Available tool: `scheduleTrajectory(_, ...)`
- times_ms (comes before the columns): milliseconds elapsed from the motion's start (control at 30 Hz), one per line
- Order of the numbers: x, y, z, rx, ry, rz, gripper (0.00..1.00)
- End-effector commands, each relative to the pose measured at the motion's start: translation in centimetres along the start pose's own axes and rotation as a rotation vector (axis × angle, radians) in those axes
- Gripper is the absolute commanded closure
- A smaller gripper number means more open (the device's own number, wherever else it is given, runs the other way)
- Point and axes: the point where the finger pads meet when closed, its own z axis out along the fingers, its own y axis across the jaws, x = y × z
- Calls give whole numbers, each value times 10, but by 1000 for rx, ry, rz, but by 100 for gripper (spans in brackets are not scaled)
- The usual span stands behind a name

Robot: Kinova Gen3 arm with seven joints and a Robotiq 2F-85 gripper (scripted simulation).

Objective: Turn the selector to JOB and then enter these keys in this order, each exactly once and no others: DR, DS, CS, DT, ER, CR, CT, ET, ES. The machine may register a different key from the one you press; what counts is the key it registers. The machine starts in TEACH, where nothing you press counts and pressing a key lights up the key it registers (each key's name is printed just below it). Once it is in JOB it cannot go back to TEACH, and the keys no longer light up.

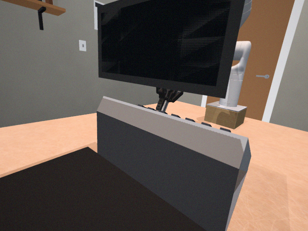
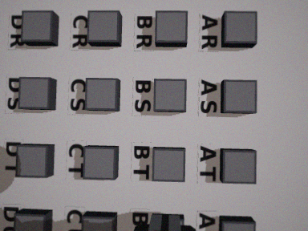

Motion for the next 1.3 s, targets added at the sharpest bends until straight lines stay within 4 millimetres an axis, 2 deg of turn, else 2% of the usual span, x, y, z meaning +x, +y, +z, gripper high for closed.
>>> scheduleTrajectory(0, 0, 1, -2, -2, 0, 0, 90)
scheduleTrajectory(567, 0, 1, -24, -2, 0, 0, 90)
scheduleTrajectory(1067, 0, 1, -31, -2, 0, 0, 90)
scheduleTrajectory(1200, 0, -3, -31, -2, 0, 0, 90)
scheduleTrajectory(1267, 0, -14, -31, -2, 0, 0, 90)
